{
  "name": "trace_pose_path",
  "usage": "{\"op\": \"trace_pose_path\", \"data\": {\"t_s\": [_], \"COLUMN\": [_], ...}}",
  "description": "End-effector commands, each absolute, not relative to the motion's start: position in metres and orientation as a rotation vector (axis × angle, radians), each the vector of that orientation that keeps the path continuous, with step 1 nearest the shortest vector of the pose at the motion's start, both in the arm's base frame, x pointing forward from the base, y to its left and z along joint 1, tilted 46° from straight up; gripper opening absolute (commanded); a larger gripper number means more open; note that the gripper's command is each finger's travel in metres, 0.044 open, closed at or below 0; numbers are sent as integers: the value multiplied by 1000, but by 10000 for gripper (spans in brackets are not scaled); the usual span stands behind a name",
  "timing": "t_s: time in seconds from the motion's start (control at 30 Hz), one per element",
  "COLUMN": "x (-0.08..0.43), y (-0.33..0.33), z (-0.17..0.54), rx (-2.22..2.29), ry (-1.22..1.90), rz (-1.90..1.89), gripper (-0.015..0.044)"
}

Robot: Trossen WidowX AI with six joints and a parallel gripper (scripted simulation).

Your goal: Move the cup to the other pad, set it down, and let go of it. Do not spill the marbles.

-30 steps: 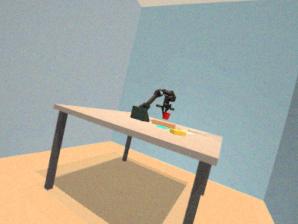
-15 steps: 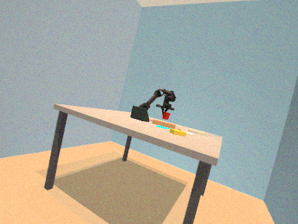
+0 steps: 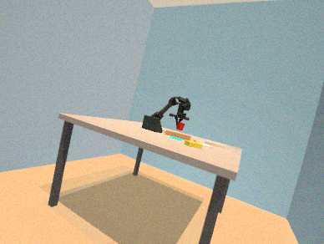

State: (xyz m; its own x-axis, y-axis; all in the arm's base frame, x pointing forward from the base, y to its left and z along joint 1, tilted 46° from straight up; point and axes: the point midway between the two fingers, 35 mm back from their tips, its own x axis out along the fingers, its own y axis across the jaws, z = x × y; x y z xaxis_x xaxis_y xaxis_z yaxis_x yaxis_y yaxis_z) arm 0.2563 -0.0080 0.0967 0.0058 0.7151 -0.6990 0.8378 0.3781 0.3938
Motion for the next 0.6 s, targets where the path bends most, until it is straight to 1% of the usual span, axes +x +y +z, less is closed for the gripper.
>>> {"op": "trace_pose_path", "data": {"t_s": [0.0,0.57], "x": [261,273], "y": [-15,-39], "z": [91,68], "rx": [1363,1361], "ry": [1735,1734], "rz": [-168,-168], "gripper": [0,0]}}
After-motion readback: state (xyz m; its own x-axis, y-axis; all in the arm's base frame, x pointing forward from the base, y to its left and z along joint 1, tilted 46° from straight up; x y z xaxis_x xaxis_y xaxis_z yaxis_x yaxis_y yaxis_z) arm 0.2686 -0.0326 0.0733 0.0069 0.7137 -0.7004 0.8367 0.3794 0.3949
